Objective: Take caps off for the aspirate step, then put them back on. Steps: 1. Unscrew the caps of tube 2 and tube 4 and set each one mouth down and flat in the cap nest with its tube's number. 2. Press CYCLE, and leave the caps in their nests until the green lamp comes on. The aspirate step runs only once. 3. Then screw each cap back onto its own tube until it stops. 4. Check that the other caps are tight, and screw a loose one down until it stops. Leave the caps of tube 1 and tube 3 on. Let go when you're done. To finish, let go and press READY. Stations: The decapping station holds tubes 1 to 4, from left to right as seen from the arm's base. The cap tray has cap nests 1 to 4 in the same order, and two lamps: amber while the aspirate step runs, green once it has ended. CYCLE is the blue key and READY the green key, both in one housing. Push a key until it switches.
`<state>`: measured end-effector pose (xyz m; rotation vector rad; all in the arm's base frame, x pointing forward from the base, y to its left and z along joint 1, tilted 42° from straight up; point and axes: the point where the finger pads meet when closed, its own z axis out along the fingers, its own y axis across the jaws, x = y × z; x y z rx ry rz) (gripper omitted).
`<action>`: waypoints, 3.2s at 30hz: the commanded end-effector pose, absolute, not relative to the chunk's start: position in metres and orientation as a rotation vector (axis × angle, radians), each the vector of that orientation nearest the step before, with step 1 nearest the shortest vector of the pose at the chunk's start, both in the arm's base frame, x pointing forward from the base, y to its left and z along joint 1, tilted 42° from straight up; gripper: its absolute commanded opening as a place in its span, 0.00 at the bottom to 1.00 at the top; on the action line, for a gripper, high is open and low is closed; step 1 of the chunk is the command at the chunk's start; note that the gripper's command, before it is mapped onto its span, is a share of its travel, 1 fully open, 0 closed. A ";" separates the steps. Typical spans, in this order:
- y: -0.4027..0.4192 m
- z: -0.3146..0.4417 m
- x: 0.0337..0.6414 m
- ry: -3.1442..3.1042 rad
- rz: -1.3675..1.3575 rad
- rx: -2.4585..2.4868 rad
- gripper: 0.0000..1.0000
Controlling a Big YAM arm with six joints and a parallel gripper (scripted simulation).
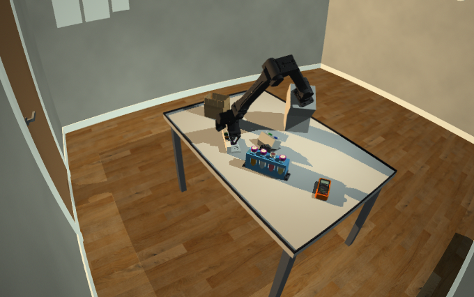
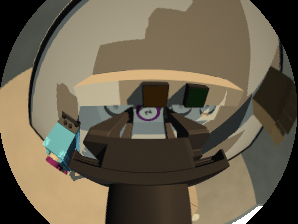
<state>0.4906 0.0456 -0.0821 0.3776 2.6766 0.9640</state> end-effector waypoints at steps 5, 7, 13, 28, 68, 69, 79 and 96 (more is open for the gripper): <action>0.021 -0.056 0.484 2.657 0.955 0.386 0.47; 0.016 -0.048 0.480 2.657 0.955 0.386 0.47; -0.001 -0.026 0.469 2.657 0.954 0.385 0.47; -0.043 0.031 0.460 2.633 0.937 0.365 0.47; -0.038 0.026 0.452 2.659 0.952 0.371 0.47; -0.038 0.026 0.452 2.659 0.952 0.371 0.47; -0.038 0.026 0.452 2.659 0.952 0.371 0.47; -0.038 0.026 0.452 2.659 0.952 0.371 0.47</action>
